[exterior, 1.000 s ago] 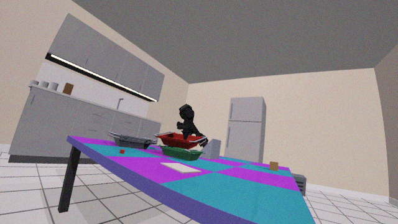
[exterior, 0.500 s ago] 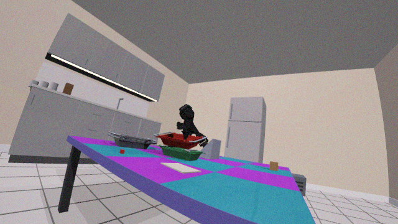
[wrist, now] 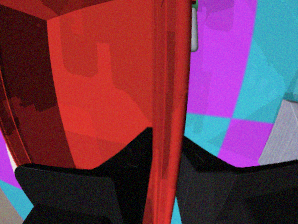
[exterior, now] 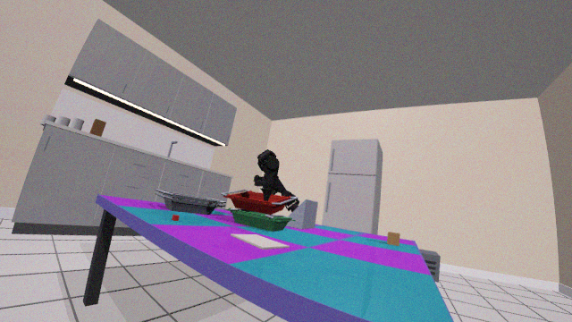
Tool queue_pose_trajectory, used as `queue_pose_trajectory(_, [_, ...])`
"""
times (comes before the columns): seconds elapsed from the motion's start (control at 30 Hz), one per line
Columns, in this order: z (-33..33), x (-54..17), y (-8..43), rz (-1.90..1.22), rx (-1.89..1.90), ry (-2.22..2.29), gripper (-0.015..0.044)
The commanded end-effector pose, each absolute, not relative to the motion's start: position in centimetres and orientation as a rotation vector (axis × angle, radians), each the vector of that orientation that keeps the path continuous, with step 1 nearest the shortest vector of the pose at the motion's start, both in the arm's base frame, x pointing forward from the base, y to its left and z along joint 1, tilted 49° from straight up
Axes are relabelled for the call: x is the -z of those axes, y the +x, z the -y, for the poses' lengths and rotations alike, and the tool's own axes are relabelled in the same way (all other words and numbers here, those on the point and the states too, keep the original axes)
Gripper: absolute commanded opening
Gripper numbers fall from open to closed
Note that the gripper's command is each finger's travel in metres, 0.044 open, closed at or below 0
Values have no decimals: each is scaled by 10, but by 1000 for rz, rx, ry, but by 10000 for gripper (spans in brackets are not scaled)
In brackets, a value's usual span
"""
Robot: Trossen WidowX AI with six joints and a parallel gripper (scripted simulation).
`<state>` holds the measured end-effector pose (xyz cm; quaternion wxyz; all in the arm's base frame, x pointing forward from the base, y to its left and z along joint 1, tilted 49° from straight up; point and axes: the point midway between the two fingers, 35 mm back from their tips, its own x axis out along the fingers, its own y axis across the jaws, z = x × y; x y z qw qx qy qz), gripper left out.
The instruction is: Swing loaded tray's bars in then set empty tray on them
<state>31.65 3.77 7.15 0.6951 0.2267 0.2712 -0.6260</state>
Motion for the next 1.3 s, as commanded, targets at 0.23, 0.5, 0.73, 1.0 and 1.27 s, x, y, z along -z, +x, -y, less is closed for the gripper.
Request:
queue_pose_trajectory(0.23, [-34,-66,310,-636,1419,486,0])
queue_pose_trajectory(0.5, [-37,-70,315,-610,1401,503,0])
queue_pose_trajectory(0.73, [-31,-61,307,-634,1417,488,0])
queue_pose_trajectory(1.0, [-31,-60,307,-636,1419,486,0])
queue_pose_trajectory(1.27, [-31,-60,307,-636,1419,486,0])
